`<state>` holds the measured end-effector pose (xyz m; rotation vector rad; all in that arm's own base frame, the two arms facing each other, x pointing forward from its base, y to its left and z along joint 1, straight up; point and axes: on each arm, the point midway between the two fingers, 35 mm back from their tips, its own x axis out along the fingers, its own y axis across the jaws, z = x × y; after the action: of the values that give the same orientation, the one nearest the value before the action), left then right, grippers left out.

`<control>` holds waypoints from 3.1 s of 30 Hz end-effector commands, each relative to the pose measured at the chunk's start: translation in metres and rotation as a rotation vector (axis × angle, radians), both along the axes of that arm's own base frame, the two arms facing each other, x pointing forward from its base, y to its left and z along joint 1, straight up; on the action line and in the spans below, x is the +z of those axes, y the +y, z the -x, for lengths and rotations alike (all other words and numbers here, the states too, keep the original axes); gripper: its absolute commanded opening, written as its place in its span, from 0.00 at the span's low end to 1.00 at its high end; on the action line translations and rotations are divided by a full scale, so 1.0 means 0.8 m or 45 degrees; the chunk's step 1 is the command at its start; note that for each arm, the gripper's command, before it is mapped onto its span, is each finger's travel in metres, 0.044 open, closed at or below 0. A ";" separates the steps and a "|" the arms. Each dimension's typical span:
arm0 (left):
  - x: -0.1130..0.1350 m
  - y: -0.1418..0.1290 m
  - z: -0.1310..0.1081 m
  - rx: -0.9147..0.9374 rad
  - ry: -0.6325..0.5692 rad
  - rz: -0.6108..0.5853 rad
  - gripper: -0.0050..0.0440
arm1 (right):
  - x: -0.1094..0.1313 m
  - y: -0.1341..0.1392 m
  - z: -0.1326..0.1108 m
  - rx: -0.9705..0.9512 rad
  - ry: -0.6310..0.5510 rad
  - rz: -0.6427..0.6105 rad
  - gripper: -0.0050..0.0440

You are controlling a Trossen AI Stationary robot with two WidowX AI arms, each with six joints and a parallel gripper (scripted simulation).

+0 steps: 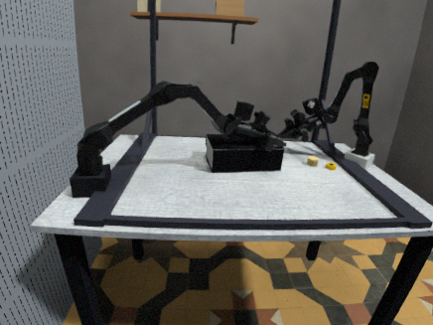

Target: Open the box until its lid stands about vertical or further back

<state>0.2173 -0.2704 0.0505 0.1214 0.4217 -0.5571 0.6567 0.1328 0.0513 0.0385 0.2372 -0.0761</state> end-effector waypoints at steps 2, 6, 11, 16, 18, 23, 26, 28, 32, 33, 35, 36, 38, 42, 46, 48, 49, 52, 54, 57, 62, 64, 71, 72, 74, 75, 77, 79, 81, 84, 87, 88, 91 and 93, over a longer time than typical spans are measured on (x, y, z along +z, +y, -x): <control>0.005 -0.003 -0.001 0.000 -0.007 0.016 0.27 | -0.062 -0.003 0.006 0.006 0.116 0.023 1.00; 0.005 -0.003 -0.001 0.000 -0.007 0.016 0.27 | -0.056 -0.001 0.004 0.008 0.104 0.040 1.00; 0.005 -0.003 -0.001 0.000 -0.007 0.016 0.27 | -0.056 -0.001 0.004 0.001 0.106 0.086 1.00; 0.005 -0.003 -0.001 0.000 -0.007 0.016 0.27 | -0.061 -0.001 0.005 0.001 0.110 0.102 1.00; 0.005 -0.003 -0.001 0.000 -0.007 0.016 0.27 | -0.062 -0.001 0.005 0.001 0.110 0.102 1.00; 0.005 -0.003 -0.001 0.000 -0.007 0.016 0.27 | -0.063 -0.001 0.005 0.001 0.109 0.102 1.00; 0.005 -0.003 -0.001 0.000 -0.007 0.016 0.27 | -0.064 -0.001 0.005 0.001 0.110 0.102 1.00; 0.005 -0.003 -0.001 0.000 -0.007 0.016 0.27 | -0.065 -0.001 0.005 0.001 0.110 0.102 1.00; 0.005 -0.003 -0.001 0.000 -0.007 0.016 0.27 | -0.066 -0.001 0.005 0.001 0.111 0.103 1.00; 0.005 -0.003 -0.001 0.000 -0.007 0.016 0.27 | -0.066 -0.001 0.005 0.001 0.111 0.103 1.00; 0.005 -0.003 -0.001 0.000 -0.007 0.016 0.27 | -0.066 -0.001 0.005 0.001 0.111 0.103 1.00; 0.005 -0.003 -0.001 0.000 -0.007 0.016 0.27 | -0.053 -0.001 0.004 0.003 0.094 0.091 1.00; 0.005 -0.003 -0.001 0.000 -0.007 0.016 0.27 | -0.054 -0.001 0.004 0.003 0.094 0.091 1.00; 0.002 -0.005 -0.002 0.000 -0.005 0.011 0.27 | -0.054 -0.001 0.004 0.003 0.094 0.091 1.00; -0.002 -0.016 -0.015 0.010 -0.006 0.015 0.27 | -0.054 -0.001 0.004 0.003 0.094 0.091 1.00; -0.009 -0.026 -0.026 0.019 -0.008 0.013 0.27 | -0.054 -0.001 0.004 0.003 0.094 0.091 1.00; -0.014 -0.032 -0.033 0.025 -0.009 0.013 0.27 | -0.054 -0.001 0.004 0.003 0.094 0.091 1.00; -0.026 -0.044 -0.049 0.040 -0.009 0.014 0.27 | -0.054 -0.001 0.004 0.003 0.094 0.091 1.00; -0.031 -0.048 -0.055 0.045 -0.010 0.014 0.27 | -0.054 -0.001 0.004 0.003 0.094 0.091 1.00; -0.033 -0.049 -0.057 0.048 -0.010 0.014 0.27 | -0.054 -0.001 0.004 0.003 0.094 0.091 1.00; -0.033 -0.049 -0.057 0.050 -0.010 0.015 0.27 | -0.069 -0.001 0.006 0.004 0.115 0.097 1.00; -0.034 -0.050 -0.058 0.047 -0.008 0.012 0.27 | -0.069 -0.001 0.006 0.004 0.115 0.097 1.00; -0.031 -0.049 -0.051 0.059 -0.008 0.020 0.27 | -0.069 -0.001 0.005 0.003 0.113 0.096 1.00; -0.031 -0.049 -0.052 0.059 -0.007 0.020 0.27 | -0.069 -0.001 0.005 0.003 0.113 0.096 1.00; -0.031 -0.049 -0.052 0.058 -0.007 0.021 0.27 | -0.069 -0.001 0.005 0.003 0.113 0.096 1.00; -0.031 -0.049 -0.052 0.058 -0.007 0.021 0.27 | -0.069 -0.001 0.005 0.003 0.113 0.096 1.00; -0.031 -0.049 -0.052 0.056 -0.008 0.019 0.27 | -0.069 -0.001 0.005 0.003 0.113 0.096 1.00; -0.031 -0.049 -0.052 0.056 -0.008 0.019 0.27 | -0.069 -0.001 0.005 0.003 0.113 0.096 1.00; -0.031 -0.049 -0.052 0.056 -0.008 0.019 0.27 | -0.069 -0.001 0.005 0.003 0.113 0.096 1.00; -0.031 -0.049 -0.052 0.056 -0.010 0.019 0.27 | -0.055 -0.001 0.004 0.003 0.094 0.091 1.00; -0.031 -0.049 -0.052 0.056 -0.008 0.019 0.27 | -0.055 -0.001 0.004 0.003 0.094 0.091 1.00; -0.031 -0.049 -0.052 0.056 -0.008 0.019 0.27 | -0.055 -0.001 0.004 0.003 0.094 0.091 1.00; -0.031 -0.049 -0.052 0.056 -0.008 0.019 0.27 | -0.055 -0.001 0.004 0.003 0.094 0.091 1.00; -0.031 -0.049 -0.052 0.056 -0.008 0.019 0.26 | -0.055 -0.001 0.004 0.003 0.094 0.091 1.00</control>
<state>0.2573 -0.3060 0.0214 0.1103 0.4214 -0.5139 0.6585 0.1353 0.0505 0.0086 0.2224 -0.0752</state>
